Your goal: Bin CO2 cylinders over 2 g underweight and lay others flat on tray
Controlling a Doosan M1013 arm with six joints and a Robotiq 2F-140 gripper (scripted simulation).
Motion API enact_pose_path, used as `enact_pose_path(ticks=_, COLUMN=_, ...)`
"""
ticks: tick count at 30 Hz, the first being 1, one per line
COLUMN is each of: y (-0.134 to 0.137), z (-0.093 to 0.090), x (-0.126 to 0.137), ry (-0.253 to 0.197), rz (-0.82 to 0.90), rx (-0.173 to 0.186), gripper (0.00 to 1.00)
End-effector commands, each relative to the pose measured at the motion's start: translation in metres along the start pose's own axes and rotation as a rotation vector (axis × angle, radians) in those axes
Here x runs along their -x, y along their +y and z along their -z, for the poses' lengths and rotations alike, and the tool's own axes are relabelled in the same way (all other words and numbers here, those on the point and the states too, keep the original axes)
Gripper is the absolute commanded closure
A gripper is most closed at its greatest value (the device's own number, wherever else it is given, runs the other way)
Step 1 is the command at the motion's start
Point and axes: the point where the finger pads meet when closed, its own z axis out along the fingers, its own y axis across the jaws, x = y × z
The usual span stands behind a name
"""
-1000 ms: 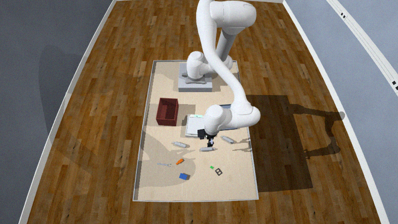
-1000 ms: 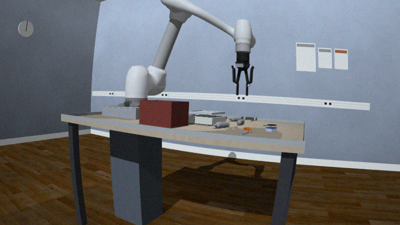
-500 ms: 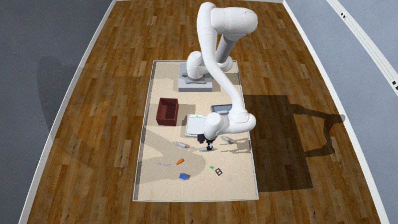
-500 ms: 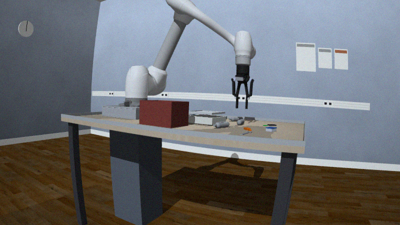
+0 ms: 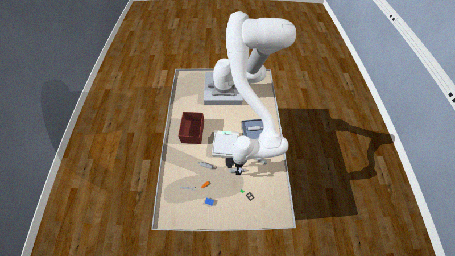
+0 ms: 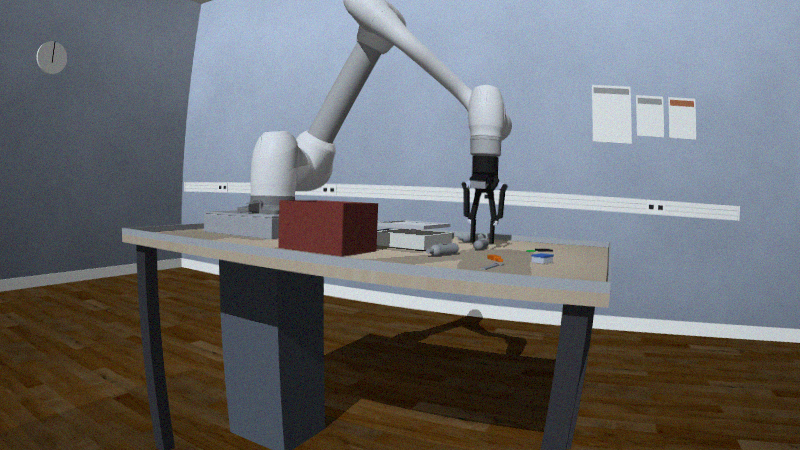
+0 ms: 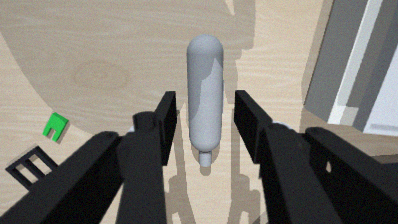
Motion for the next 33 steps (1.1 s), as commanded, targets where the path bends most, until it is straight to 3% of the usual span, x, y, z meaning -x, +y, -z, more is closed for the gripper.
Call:
enact_pose_path(ticks=1, y=-0.001, z=-0.006, x=0.0, ry=0.0, rz=0.0, rx=-0.001, gripper=0.61)
enact_pose_path(ticks=14, y=-0.001, z=-0.012, x=0.0, ry=0.0, rz=0.0, rx=-0.001, gripper=0.61)
enact_pose_path(ticks=15, y=-0.001, z=-0.012, x=0.0, ry=0.0, rz=0.0, rx=-0.001, gripper=0.9)
enact_pose_path(ticks=25, y=-0.001, z=-0.009, x=0.0, ry=0.0, rz=0.0, rx=-0.001, gripper=0.9)
enact_pose_path(ticks=30, y=-0.001, z=0.001, x=0.0, ry=0.0, rz=0.0, rx=-0.001, gripper=0.9)
enact_pose_path(ticks=33, y=-0.001, z=0.019, x=0.0, ry=0.0, rz=0.0, rx=-0.001, gripper=0.9)
